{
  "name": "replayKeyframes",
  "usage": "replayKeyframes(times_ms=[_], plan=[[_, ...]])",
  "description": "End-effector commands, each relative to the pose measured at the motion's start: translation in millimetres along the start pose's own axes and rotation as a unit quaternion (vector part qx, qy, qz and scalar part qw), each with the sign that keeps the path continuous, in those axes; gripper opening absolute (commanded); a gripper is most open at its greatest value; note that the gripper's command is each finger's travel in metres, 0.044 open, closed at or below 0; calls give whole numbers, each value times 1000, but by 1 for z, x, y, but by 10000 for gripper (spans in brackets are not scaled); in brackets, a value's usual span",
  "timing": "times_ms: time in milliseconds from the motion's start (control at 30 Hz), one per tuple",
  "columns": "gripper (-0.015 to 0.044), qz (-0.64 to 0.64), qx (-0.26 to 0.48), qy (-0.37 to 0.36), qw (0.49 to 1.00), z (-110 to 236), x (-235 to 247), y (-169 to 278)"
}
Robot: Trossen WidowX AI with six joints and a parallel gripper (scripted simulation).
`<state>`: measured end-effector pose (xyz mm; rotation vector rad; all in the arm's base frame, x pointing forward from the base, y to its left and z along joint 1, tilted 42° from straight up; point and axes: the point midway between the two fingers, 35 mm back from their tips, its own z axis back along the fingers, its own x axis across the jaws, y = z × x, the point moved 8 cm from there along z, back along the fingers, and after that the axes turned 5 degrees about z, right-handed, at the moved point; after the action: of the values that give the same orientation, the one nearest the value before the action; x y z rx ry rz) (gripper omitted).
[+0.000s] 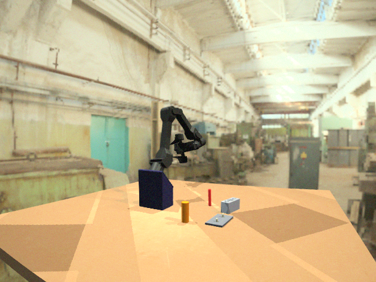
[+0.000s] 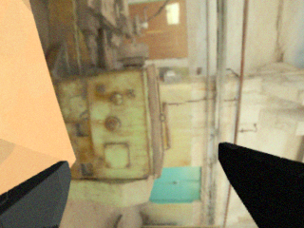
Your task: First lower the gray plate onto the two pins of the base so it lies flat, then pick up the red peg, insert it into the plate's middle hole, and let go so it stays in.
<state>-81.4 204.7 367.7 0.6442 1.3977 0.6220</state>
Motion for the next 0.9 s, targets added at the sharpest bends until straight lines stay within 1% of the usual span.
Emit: replayKeyframes(times_ms=[0, 33, 67, 133, 267, 333, 433, 567, 700, 867], plan=[[426, 0, 0, 0, 1000, 0, 0, 0], [440, -1, 1, -4, 1000, 0, 1, 0], [440, -6, 4, -17, 1000, 0, 3, -1], [440, -49, 27, -64, 996, 10, 18, 2], [440, -187, 97, -148, 966, 50, 55, 10], [440, -255, 137, -182, 940, 73, 71, 10], [440, -316, 194, -229, 900, 106, 90, 12], [440, -425, 268, -263, 823, 153, 110, 1], [440, -521, 343, -277, 731, 198, 124, -17], [440, -627, 438, -270, 585, 259, 133, -51]])
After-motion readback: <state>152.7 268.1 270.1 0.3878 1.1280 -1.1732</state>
